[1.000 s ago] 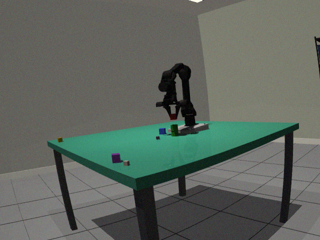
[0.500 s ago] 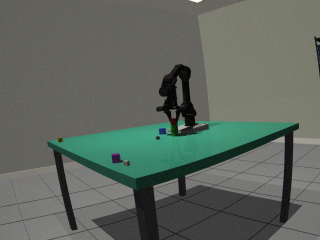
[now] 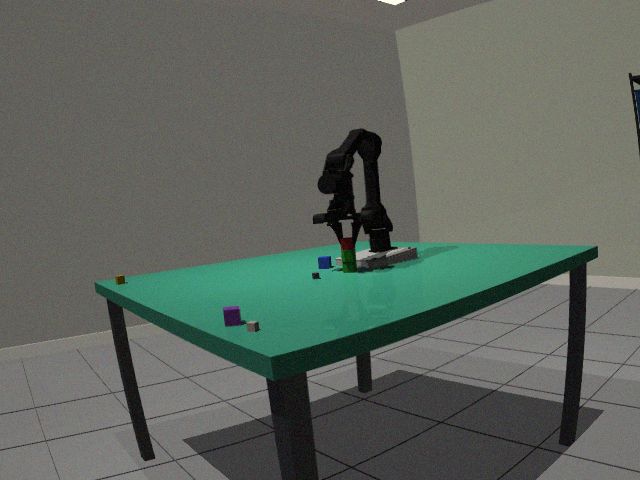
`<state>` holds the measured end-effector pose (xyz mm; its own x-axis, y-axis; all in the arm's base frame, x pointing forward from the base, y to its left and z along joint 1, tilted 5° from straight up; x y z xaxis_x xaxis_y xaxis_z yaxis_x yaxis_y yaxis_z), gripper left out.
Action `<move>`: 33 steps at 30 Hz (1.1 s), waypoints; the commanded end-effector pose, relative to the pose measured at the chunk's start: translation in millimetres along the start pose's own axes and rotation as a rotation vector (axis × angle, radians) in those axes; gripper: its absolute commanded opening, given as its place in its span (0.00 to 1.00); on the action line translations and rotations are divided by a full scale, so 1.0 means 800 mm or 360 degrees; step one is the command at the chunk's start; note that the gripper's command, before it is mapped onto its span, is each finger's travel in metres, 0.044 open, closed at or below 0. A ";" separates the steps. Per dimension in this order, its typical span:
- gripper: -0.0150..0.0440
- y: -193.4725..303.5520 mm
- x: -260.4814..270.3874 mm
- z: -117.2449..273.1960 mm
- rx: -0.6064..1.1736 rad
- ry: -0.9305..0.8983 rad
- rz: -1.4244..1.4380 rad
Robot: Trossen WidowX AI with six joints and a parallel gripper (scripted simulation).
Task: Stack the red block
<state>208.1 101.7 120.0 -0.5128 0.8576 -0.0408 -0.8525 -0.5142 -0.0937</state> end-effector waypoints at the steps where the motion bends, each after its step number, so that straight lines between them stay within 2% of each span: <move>1: 0.25 0.000 -0.001 -0.002 0.0005 0.0006 0.0008; 16: 0.25 -0.001 -0.001 0.002 0.0005 0.0006 0.0008; 33: 1.00 0.000 0.000 -0.001 0.0001 0.0000 0.0000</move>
Point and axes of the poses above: the point midway between the two fingers, 35 mm back from their tips, its own z axis back along the fingers, its own x axis across the jaws, y = z × x, the point moved 2 cm from there along z, back along the fingers, and after that the axes turned 5 degrees about -z, right-handed, at the moved point
